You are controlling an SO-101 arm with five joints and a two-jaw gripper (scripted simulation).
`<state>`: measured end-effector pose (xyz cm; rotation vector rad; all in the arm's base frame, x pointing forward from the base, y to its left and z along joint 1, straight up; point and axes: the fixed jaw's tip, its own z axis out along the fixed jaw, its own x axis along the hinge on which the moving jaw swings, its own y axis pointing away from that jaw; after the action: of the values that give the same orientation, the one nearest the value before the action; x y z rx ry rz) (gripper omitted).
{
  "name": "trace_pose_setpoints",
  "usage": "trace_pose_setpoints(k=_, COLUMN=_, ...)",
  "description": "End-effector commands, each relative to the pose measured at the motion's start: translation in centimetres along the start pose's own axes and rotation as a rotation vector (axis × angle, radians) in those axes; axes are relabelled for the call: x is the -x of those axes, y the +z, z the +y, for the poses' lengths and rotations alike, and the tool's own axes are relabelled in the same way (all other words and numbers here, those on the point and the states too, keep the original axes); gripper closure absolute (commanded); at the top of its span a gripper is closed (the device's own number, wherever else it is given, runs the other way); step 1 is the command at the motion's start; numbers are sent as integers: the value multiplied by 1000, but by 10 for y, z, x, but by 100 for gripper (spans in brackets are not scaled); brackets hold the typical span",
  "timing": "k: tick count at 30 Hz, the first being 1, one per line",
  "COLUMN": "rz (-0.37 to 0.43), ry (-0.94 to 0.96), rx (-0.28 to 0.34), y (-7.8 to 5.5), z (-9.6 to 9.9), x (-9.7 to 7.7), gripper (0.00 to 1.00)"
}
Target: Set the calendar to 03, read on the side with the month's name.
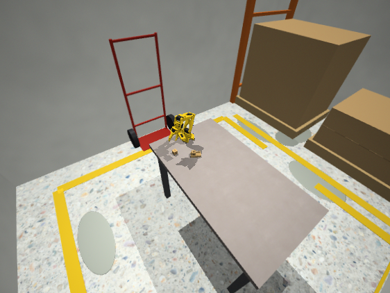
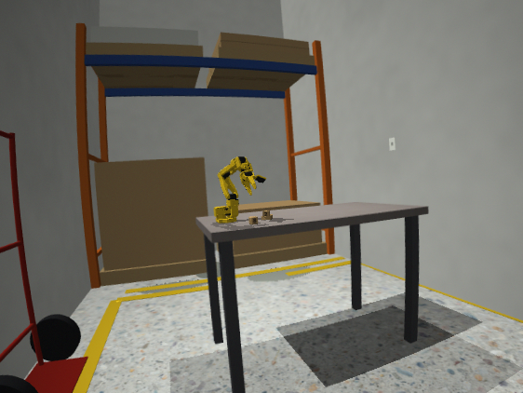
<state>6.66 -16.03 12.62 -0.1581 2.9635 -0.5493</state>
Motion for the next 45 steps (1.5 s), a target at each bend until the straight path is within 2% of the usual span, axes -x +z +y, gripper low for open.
trace_pose_setpoints(k=1, rz=-32, ry=-2, rx=-120, y=-19, z=-7, x=1, gripper=65)
trace_pose_setpoints(k=5, rz=-42, ry=-2, rx=-157, y=-24, z=-8, x=1, gripper=65)
trace_pose_setpoints(k=14, rz=-43, ry=-2, rx=-161, y=-25, z=-8, x=1, gripper=65)
trace_pose_setpoints(k=35, rz=-48, ry=2, rx=-160, y=-8, z=-3, x=1, gripper=65)
trace_pose_setpoints(k=45, rz=-48, ry=2, rx=-160, y=-6, z=-3, x=1, gripper=65)
